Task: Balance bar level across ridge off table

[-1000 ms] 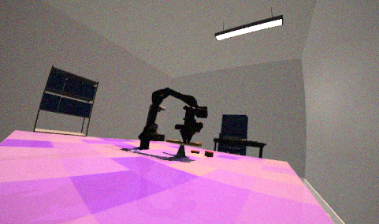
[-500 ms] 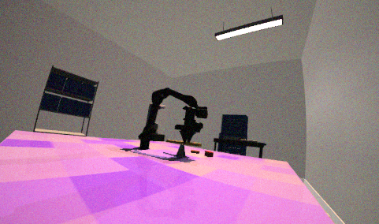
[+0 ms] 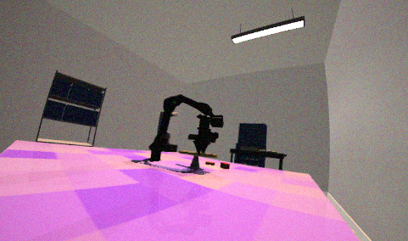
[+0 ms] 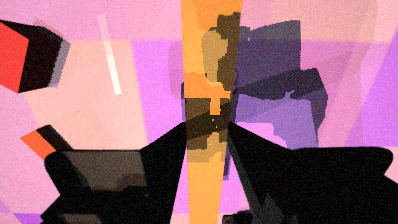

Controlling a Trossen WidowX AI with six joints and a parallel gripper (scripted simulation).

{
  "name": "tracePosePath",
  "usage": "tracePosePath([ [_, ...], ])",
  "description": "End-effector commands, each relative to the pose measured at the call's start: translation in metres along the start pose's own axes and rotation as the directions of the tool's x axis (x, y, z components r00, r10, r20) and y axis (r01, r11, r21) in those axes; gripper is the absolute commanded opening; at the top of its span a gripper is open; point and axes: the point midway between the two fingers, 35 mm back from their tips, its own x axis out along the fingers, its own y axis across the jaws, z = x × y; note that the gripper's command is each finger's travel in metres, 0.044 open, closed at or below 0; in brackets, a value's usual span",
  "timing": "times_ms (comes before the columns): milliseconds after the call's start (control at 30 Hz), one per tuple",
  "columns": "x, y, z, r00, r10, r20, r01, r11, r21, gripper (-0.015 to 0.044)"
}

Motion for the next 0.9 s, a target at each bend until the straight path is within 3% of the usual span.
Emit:
tracePosePath([
  [0, 0.0016, -0.0007, -0.0006, 1.000, -0.004, -0.002, 0.004, 1.000, 0.002, 0.0000],
  [867, 0.0038, -0.0008, -0.0008, 1.000, -0.004, -0.002, 0.004, 1.000, 0.002, 0.0000],
])
